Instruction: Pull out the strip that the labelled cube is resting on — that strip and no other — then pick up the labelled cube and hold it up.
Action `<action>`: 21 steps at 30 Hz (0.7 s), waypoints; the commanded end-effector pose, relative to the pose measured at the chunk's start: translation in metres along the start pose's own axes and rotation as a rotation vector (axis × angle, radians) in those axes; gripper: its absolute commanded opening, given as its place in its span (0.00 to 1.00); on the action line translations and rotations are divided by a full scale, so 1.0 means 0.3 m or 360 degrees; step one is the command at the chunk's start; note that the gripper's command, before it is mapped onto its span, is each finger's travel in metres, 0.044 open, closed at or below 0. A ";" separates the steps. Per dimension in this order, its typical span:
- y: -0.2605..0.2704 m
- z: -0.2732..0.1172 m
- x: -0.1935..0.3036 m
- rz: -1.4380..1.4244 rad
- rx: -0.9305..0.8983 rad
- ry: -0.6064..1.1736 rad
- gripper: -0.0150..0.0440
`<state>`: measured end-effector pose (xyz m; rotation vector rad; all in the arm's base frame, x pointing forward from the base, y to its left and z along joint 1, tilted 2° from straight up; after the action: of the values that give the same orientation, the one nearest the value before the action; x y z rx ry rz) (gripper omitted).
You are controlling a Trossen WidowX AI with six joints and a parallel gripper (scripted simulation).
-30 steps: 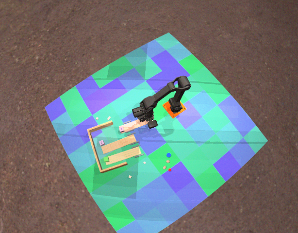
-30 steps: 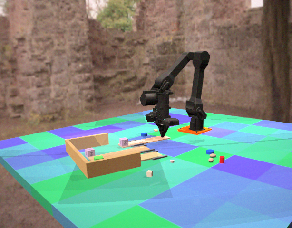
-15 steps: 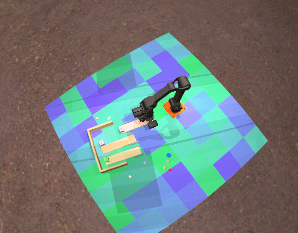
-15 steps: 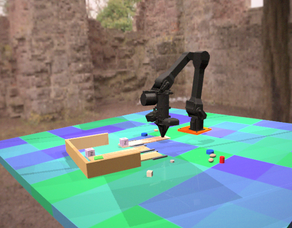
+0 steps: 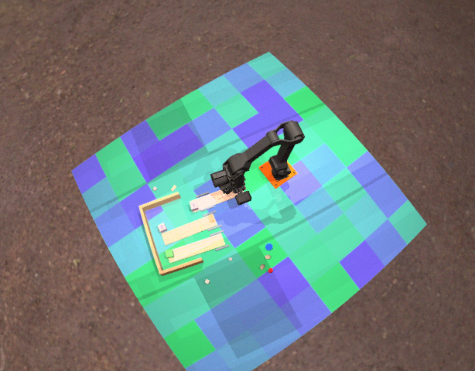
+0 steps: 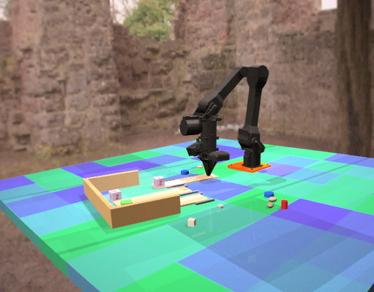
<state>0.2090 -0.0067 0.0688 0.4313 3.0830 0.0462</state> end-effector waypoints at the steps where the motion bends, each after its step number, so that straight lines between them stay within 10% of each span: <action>1: -0.006 0.017 0.024 -0.0002 0.0013 0.0047 0.25; 17: 0.003 -0.141 -0.011 -0.0002 0.0013 0.0046 0.25; 21: 0.022 -0.134 -0.072 0.0093 0.0013 0.0043 0.43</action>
<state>0.2171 -0.0075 0.1082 0.4626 3.1071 0.0430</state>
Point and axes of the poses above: the point midway between the two fingers, 35 mm back from their tips, its own z axis out along the fingers, its own y axis across the jaws, x = y × z, the point moved 4 cm from there along -z, back along the fingers, and after that the axes turned 14 degrees about z, right-handed, at the moved point
